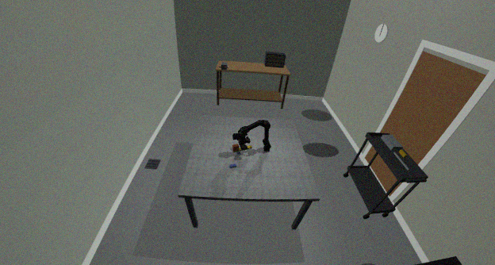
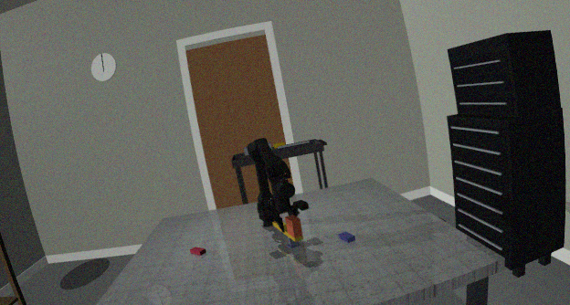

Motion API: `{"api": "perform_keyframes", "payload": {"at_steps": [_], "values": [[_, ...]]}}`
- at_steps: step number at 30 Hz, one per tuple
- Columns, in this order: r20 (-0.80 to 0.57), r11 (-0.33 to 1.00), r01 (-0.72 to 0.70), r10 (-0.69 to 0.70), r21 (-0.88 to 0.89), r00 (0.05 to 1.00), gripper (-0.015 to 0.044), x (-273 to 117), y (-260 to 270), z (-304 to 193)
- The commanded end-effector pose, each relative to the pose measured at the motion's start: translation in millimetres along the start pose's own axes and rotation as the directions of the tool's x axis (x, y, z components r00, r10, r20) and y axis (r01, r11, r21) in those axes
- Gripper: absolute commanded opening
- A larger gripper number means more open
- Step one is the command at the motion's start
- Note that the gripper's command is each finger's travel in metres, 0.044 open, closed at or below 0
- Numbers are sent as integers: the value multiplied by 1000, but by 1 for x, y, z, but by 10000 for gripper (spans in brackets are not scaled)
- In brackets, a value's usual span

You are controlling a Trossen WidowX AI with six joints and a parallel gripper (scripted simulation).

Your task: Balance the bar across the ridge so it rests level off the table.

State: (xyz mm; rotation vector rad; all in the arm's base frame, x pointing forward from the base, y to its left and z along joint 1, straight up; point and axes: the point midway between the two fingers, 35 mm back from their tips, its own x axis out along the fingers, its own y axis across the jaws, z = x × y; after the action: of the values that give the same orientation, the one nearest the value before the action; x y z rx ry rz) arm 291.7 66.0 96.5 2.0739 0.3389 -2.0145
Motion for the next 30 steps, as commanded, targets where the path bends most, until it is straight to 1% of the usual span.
{"api": "perform_keyframes", "payload": {"at_steps": [1,30], "values": [[-3,1000,0,0,3,1000,0,0,0,-1],[-3,1000,0,0,3,1000,0,3,0,-1]]}}
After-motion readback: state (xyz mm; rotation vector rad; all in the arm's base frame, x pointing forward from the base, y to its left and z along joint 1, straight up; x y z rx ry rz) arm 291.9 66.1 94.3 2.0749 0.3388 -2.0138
